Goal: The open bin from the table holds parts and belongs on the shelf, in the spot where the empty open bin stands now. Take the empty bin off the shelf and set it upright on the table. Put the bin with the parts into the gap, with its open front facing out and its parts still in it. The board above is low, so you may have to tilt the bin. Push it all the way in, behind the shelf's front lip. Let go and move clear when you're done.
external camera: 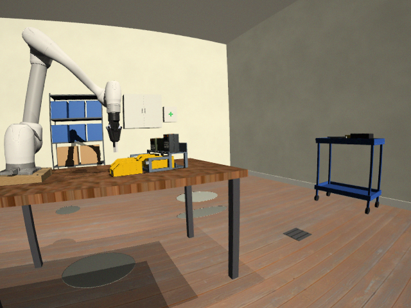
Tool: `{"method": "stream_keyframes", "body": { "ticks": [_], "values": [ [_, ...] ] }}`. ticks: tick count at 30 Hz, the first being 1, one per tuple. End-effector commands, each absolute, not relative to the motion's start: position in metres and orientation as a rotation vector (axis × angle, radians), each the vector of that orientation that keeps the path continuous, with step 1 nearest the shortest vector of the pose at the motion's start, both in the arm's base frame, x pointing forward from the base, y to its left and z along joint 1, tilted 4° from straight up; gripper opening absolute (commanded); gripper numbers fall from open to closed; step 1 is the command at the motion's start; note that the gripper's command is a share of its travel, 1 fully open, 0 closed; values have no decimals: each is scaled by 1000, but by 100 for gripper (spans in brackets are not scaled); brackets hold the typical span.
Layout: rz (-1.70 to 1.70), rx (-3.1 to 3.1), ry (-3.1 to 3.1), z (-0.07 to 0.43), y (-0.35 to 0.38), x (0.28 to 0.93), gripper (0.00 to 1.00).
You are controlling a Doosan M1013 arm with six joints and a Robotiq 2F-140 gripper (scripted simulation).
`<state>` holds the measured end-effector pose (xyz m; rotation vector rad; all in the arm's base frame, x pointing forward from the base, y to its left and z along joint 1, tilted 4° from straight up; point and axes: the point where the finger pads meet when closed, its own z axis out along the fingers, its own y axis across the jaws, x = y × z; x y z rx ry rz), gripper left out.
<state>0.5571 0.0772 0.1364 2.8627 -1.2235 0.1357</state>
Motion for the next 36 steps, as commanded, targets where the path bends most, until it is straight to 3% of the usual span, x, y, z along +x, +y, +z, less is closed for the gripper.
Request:
{"method": "stream_keyframes", "body": {
  "ticks": [1,4,12,18,19,36],
  "values": [
    [116,3006,-814,152,94,578,10],
    [117,3030,-702,156,99,582,10],
    [87,3082,312,172,120,602,10],
    [87,3081,322,172,120,602,10],
    [87,3081,322,172,120,602,24],
    [87,3081,322,172,120,602,24]
  ]
}}
